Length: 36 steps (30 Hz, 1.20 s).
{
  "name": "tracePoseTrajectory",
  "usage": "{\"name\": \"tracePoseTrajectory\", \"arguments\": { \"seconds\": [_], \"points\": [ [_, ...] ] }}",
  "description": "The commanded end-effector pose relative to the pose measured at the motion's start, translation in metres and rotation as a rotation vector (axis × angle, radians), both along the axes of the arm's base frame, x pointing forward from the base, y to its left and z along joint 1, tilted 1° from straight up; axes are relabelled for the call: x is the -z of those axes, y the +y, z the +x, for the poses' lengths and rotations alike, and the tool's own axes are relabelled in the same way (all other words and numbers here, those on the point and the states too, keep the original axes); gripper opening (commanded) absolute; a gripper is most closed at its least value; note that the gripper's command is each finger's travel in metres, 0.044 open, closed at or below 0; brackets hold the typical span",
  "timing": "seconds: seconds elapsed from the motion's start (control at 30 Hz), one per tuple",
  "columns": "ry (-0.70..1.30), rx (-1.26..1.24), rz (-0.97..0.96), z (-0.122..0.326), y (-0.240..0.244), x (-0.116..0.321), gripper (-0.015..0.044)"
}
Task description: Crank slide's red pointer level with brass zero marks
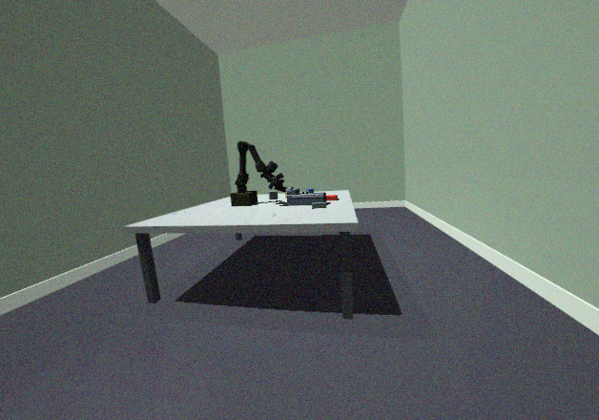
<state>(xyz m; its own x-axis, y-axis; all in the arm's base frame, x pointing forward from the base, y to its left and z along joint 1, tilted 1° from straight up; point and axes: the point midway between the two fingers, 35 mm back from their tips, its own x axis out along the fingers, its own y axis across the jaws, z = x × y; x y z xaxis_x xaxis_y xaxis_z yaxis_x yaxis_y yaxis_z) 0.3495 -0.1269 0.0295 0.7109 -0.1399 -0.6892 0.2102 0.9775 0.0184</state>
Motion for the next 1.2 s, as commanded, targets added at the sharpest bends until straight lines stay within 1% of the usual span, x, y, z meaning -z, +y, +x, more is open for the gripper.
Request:
{"name": "tracePoseTrajectory", "arguments": {
  "seconds": [0.0,1.17],
  "points": [
    [-0.004,0.019,-0.012,-0.0023,-0.0085,-0.0031,0.0],
    [-0.004,0.019,-0.012,-0.0038,-0.0158,-0.0026,0.0]
  ]
}}
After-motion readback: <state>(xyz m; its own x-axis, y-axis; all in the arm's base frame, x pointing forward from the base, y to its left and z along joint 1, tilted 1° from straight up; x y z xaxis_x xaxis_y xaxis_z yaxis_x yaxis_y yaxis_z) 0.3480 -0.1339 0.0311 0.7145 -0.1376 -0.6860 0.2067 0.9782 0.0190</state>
